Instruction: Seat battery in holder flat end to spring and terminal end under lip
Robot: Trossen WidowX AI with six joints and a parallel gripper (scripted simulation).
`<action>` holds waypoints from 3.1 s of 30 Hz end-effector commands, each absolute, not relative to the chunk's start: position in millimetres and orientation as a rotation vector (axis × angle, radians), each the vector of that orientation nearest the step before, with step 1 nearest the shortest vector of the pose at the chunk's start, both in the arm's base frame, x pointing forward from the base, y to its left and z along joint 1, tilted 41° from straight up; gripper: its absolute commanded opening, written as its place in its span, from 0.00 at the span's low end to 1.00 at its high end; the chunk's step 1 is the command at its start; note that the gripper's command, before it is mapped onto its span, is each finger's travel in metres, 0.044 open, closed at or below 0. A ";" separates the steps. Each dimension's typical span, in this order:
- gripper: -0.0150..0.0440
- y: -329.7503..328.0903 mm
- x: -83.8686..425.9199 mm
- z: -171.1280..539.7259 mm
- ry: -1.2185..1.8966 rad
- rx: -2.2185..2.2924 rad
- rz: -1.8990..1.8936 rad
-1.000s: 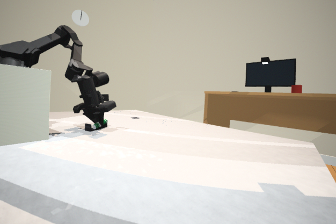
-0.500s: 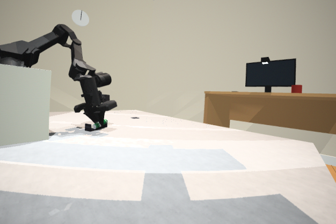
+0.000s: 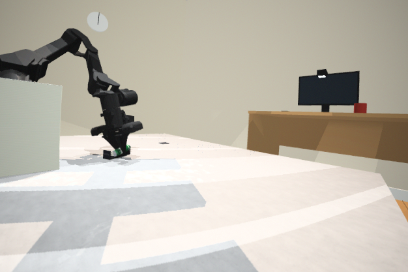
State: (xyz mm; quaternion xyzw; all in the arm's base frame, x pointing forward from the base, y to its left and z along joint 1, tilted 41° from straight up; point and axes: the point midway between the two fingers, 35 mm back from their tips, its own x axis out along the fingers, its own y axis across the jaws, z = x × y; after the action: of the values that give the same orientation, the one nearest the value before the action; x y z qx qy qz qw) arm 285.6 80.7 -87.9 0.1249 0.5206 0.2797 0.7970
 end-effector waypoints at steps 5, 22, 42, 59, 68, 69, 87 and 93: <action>0.37 86.5 277.9 -89.7 1.185 0.243 0.627; 0.37 89.3 277.8 -86.5 1.280 0.195 0.637; 0.37 92.2 278.4 -83.1 1.407 0.126 0.630; 0.37 95.2 280.2 -84.0 1.457 0.099 0.624; 0.37 95.8 284.1 -82.5 1.452 0.100 0.624; 0.37 96.1 285.0 -82.3 1.452 0.100 0.624; 0.37 97.6 296.1 -77.2 1.445 0.101 0.626; 0.37 98.0 296.4 -77.5 1.448 0.100 0.627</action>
State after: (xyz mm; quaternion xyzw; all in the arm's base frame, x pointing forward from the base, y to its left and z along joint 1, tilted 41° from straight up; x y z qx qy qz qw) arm 295.6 97.7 -77.6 0.0456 0.6503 0.2819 0.7040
